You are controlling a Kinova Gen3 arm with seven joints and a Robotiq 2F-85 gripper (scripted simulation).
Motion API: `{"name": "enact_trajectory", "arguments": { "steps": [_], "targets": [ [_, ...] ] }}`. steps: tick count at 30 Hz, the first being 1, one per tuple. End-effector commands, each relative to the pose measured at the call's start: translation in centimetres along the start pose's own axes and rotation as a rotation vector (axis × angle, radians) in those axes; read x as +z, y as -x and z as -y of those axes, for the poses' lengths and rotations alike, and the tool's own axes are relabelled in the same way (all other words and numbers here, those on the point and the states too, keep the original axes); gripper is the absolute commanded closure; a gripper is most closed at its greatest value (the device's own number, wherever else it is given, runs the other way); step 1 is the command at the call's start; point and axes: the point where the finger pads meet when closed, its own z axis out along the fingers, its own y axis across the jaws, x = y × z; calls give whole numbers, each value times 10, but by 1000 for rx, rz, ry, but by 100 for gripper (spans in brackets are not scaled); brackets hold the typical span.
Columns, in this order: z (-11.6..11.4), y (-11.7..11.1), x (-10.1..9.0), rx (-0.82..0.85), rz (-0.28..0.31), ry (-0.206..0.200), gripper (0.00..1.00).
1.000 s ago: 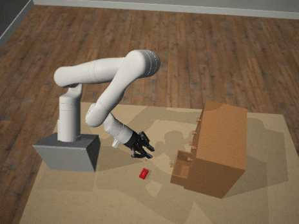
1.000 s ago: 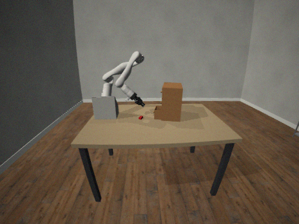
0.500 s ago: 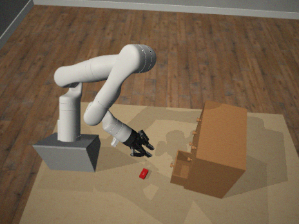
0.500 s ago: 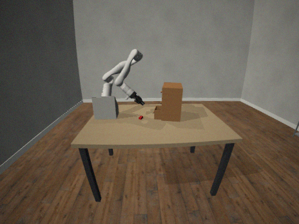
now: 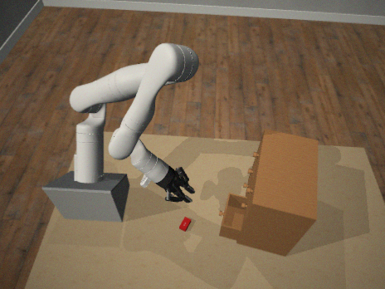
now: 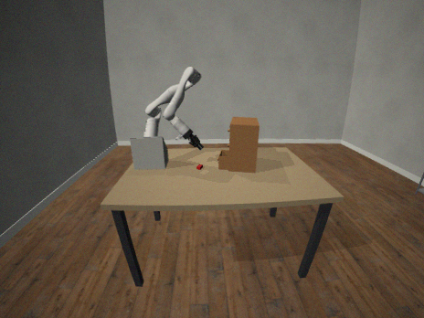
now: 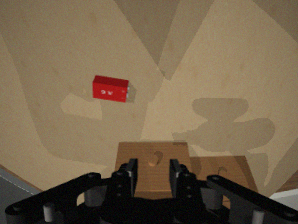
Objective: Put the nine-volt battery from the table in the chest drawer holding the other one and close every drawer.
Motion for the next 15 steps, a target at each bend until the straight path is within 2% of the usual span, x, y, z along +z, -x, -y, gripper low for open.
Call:
{"name": "enact_trajectory", "arguments": {
  "steps": [1,4,15],
  "targets": [
    [-1,12,-6,-18,-3,-2,67],
    [-2,12,-8,-16,-13,-3,67],
    [-2,12,-28,-15,-153,-8,67]
  ]
}}
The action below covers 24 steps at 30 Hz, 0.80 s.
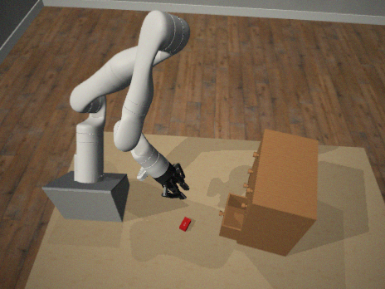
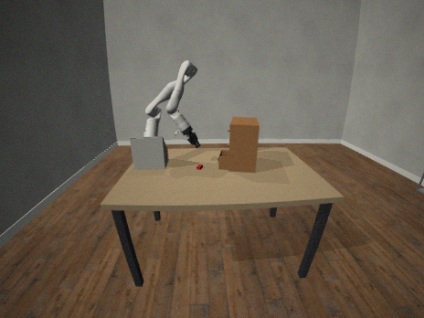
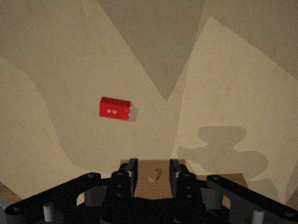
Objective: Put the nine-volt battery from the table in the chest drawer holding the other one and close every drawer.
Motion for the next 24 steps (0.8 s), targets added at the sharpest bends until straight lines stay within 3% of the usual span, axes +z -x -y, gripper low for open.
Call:
{"name": "enact_trajectory", "arguments": {
  "steps": [1,6,21,24],
  "targets": [
    [-2,18,-10,-25,1,-5,67],
    [-3,18,-17,-21,-38,-4,67],
    [-1,16,-42,-21,-227,-8,67],
    [-1,15,-43,-21,-240,-8,67]
  ]
}}
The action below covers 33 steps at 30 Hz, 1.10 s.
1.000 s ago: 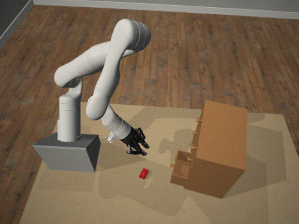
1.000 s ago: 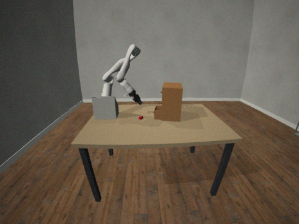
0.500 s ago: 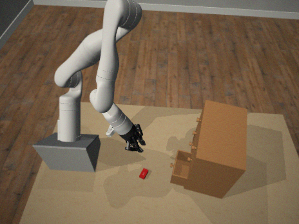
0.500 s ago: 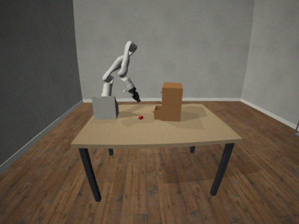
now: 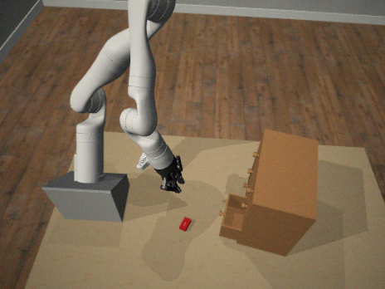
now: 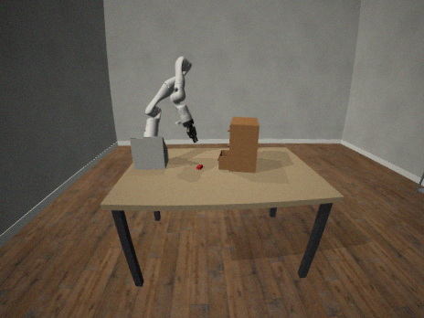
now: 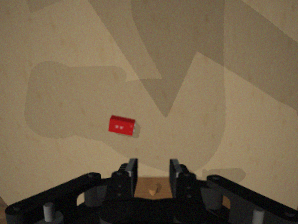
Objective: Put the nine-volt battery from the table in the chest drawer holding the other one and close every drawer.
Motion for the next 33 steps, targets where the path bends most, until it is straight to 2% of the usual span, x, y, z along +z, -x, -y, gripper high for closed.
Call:
{"name": "enact_trajectory", "arguments": {
  "steps": [1,14,16,27,33],
  "targets": [
    [0,5,-5,-13,-18,-3,67],
    [-2,-2,-35,-13,-202,-9,67],
    [-2,-2,-35,-13,-202,-9,67],
    [-3,-7,-53,-12,-326,-10,67],
    [-2,-8,-57,-11,-350,-13,67]
  ]
}}
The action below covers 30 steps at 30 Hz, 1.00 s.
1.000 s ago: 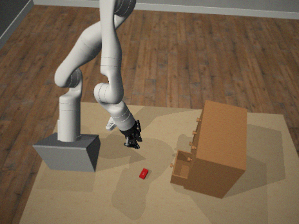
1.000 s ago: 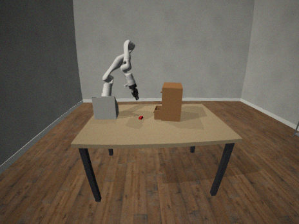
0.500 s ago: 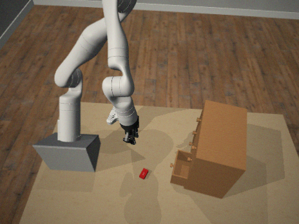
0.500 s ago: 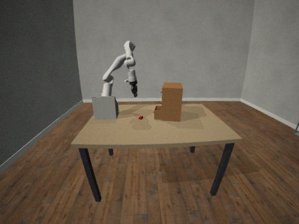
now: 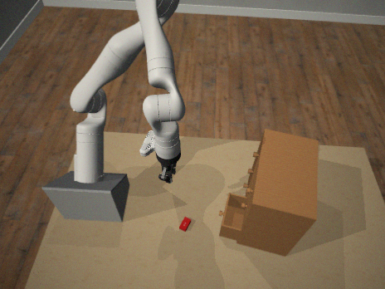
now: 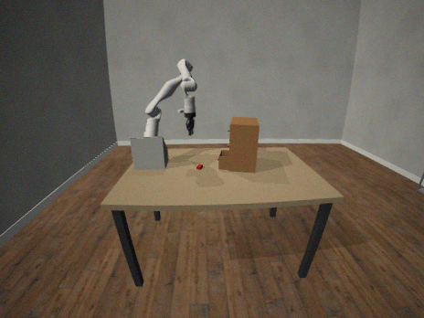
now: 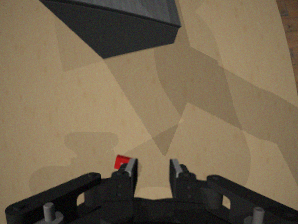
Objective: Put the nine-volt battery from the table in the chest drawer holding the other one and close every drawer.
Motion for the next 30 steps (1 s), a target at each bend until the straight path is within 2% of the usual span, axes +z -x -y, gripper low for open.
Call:
{"name": "enact_trajectory", "arguments": {
  "steps": [1,30],
  "targets": [
    [0,1,-1,-4,-5,-3,67],
    [0,0,-3,-3,-18,-5,67]
  ]
}}
